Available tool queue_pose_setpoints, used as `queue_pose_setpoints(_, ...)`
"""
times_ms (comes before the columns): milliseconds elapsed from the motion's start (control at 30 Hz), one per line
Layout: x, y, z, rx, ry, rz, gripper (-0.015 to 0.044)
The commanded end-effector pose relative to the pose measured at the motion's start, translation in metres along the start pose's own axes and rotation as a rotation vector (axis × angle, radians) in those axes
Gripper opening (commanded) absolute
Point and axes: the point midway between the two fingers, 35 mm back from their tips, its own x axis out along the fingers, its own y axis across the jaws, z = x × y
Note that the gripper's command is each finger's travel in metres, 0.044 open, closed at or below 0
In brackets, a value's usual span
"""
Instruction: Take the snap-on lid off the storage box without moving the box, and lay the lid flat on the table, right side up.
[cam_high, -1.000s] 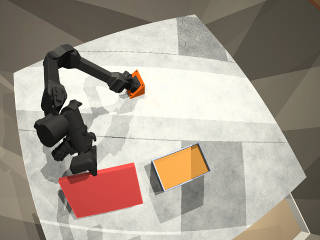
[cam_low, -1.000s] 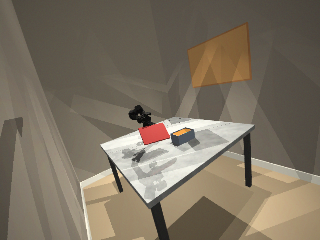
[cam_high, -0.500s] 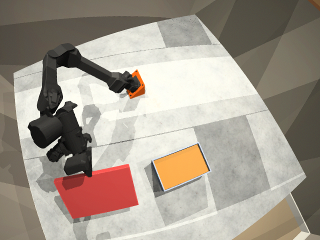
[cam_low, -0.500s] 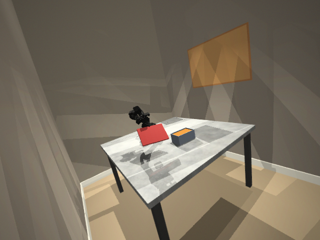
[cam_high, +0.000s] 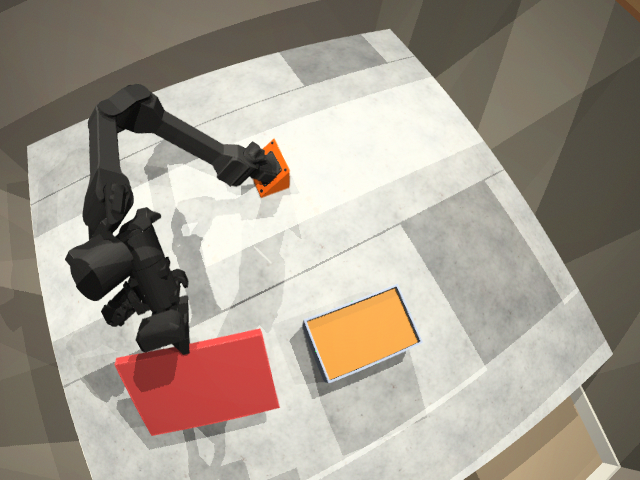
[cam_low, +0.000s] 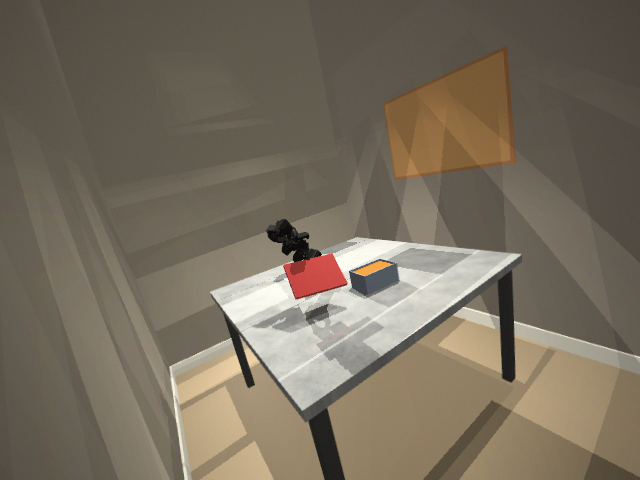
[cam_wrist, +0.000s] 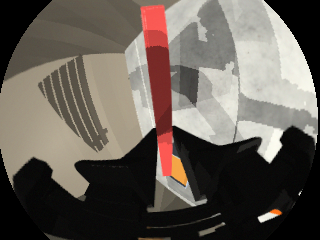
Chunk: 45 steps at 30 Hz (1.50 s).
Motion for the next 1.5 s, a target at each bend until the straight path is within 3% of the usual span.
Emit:
queue_pose_setpoints(0, -0.001, 0.0, 0.001, 0.002, 0.001, 0.017, 0.0)
queue_pose_setpoints(1467, 0.021, -0.026, 0.001, 0.001, -0.001, 0.018, 0.0)
